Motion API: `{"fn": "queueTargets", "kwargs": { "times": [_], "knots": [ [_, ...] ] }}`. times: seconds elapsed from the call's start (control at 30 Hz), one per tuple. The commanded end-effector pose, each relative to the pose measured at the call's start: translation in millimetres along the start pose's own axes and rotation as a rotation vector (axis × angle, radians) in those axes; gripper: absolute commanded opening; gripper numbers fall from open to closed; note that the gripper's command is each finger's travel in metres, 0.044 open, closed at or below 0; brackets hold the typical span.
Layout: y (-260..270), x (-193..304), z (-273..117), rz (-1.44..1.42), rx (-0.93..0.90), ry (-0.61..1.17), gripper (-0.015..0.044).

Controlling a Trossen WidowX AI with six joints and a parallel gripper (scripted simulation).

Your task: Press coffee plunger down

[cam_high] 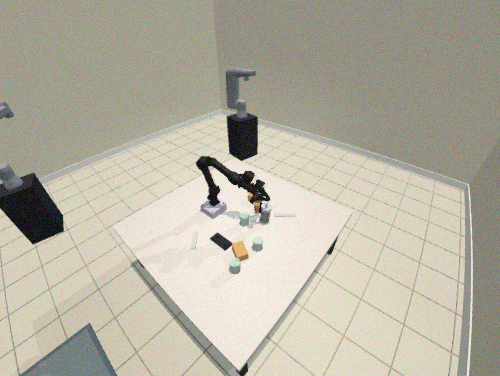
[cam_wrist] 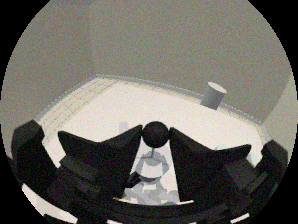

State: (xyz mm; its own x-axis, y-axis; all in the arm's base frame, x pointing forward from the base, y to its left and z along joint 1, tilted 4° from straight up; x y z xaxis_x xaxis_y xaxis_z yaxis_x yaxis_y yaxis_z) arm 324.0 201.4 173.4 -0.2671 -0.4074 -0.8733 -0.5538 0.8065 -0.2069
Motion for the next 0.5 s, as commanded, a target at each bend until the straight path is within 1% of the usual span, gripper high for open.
{"fn": "queueTargets", "kwargs": {
  "times": [0.0, 0.47],
  "knots": [
    [5, 27, 10, -0.011, -0.013, 0.066, 0.0124],
    [5, 32, 22, -0.011, -0.013, 0.066, 0.0124]
  ]
}}
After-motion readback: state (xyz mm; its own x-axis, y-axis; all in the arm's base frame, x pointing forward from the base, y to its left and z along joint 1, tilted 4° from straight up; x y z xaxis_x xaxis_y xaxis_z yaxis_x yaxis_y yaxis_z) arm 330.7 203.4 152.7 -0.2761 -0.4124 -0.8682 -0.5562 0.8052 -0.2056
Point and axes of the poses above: the point midway between the two fingers, 35 mm back from their tips, its own z axis out along the fingers, its own y axis across the jaws, x = y × z, the point moved 2 cm from there along -z, back along the fingers, and after that the axes turned 10 degrees about -z, right-handed, at the moved point
